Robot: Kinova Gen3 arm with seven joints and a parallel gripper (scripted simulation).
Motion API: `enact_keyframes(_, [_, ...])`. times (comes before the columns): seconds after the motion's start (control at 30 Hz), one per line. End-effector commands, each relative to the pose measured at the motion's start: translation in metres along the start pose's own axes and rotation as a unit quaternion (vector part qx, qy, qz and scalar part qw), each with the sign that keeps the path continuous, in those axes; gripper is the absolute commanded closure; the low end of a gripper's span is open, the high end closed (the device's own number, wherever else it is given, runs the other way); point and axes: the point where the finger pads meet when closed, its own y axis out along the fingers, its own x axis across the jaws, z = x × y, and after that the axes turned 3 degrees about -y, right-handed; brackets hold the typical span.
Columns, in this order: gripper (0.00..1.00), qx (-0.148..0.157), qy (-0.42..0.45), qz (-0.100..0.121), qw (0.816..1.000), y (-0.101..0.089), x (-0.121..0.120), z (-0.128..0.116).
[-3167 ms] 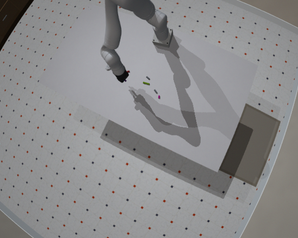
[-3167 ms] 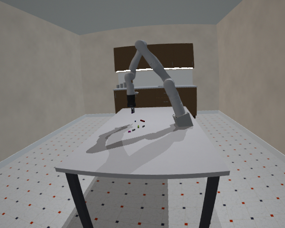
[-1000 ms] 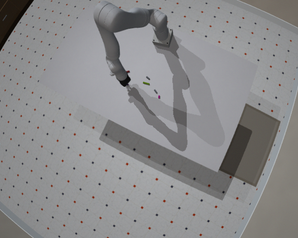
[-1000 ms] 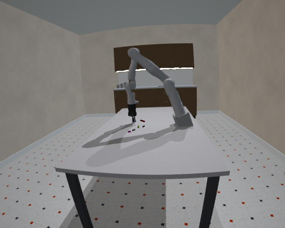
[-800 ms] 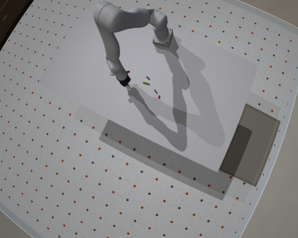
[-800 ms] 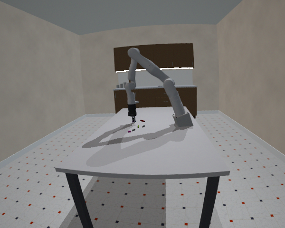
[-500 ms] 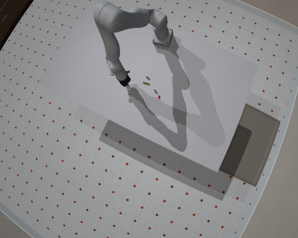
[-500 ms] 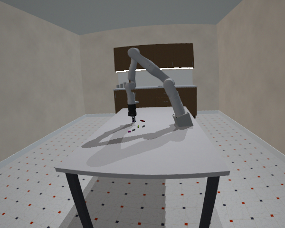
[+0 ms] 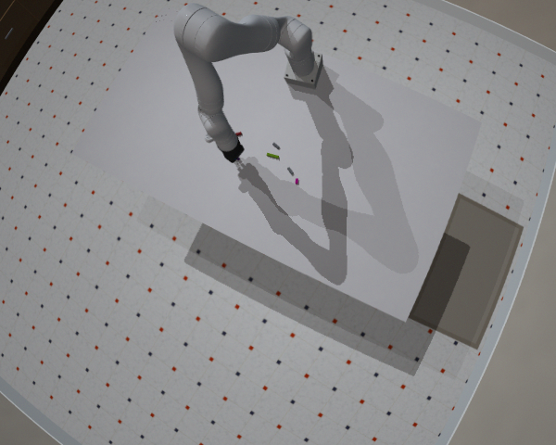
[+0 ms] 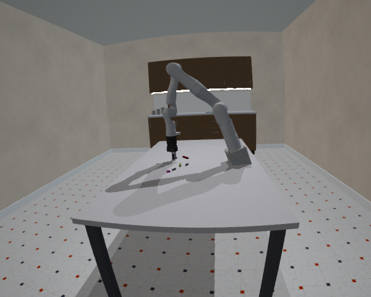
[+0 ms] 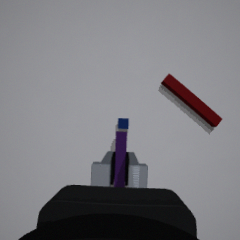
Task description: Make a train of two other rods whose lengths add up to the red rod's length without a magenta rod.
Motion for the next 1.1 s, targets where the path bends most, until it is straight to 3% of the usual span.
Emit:
enact_keyframes(0.0, [0.76, 0.0, 0.001, -0.001, 1.0, 0.0026, 0.0007, 0.0005])
enact_keyframes(1.07, [0.76, 0.0, 0.001, -0.001, 1.0, 0.0086, 0.0007, 0.0005])
